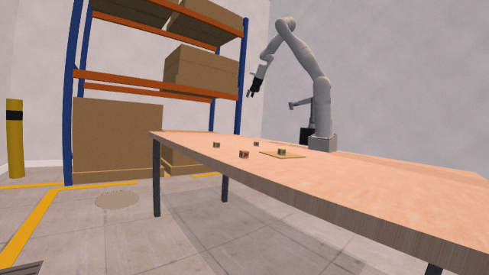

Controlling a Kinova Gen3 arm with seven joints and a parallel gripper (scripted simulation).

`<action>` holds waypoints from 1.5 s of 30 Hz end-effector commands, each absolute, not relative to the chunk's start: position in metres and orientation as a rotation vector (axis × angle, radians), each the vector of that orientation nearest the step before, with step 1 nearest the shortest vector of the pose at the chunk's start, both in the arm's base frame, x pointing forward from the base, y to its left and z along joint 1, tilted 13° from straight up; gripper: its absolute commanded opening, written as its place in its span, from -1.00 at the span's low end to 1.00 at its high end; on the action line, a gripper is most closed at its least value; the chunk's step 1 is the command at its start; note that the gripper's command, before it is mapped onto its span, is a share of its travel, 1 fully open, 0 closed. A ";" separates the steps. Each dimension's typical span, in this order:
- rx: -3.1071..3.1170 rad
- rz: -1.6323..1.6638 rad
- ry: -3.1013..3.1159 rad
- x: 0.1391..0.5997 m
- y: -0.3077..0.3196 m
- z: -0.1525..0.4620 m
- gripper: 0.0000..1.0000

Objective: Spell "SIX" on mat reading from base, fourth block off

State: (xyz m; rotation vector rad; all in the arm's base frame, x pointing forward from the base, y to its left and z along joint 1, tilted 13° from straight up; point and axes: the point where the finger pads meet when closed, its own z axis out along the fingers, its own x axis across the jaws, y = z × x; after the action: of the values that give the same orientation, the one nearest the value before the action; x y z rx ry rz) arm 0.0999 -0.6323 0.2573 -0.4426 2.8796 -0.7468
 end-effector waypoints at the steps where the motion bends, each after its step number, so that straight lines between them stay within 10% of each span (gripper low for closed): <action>1: -0.442 -0.751 2.879 0.099 -0.633 0.259 1.00; 45: -0.437 -0.656 2.857 0.174 -0.598 0.239 1.00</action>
State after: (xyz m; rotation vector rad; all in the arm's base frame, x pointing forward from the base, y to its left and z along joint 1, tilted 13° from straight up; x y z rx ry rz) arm 0.1523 -0.6065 0.2410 -0.4020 2.8705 -0.6696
